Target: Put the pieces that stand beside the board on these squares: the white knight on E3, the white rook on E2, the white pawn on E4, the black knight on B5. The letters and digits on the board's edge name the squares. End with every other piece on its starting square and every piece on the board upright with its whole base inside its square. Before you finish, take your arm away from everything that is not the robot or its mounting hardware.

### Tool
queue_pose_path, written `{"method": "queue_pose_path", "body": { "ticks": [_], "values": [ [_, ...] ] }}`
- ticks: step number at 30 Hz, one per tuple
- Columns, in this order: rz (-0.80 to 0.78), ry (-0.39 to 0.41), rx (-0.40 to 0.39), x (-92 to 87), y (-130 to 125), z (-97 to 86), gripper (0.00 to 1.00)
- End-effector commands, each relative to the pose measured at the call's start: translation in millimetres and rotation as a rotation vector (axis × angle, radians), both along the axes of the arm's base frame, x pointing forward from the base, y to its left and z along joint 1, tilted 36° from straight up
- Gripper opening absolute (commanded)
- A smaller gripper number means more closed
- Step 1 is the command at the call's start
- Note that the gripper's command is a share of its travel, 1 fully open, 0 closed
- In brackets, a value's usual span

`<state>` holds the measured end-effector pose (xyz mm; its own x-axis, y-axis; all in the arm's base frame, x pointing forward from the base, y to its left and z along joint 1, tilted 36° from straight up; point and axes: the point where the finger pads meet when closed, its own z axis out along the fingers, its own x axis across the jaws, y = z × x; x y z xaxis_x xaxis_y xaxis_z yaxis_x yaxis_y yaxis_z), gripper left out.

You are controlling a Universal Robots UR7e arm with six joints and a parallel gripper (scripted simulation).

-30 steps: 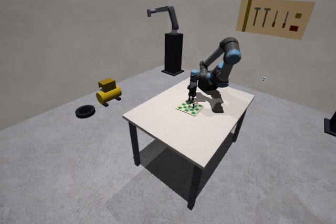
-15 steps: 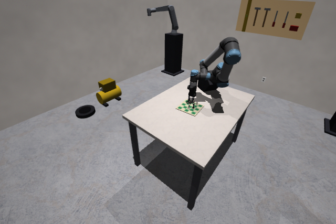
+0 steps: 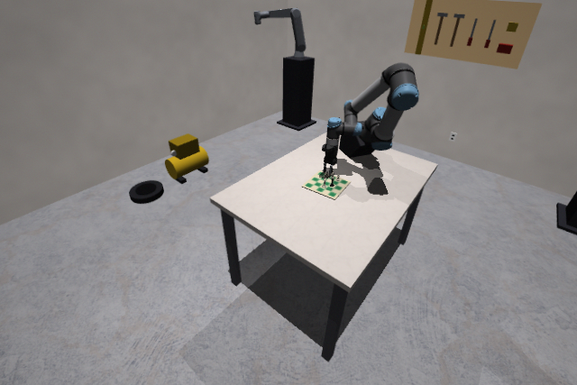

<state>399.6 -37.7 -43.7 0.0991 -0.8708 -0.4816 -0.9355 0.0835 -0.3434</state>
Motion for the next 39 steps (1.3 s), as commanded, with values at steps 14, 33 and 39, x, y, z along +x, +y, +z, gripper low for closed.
{"method": "queue_pose_path", "body": {
  "ticks": [14,33,39],
  "values": [
    [0.0,0.0,0.0,-16.8,-25,40.4,0.68],
    [0.0,0.0,0.0,-25.7,-37,61.6,0.68],
    [0.0,0.0,0.0,-25.7,-37,61.6,1.0]
  ]
}}
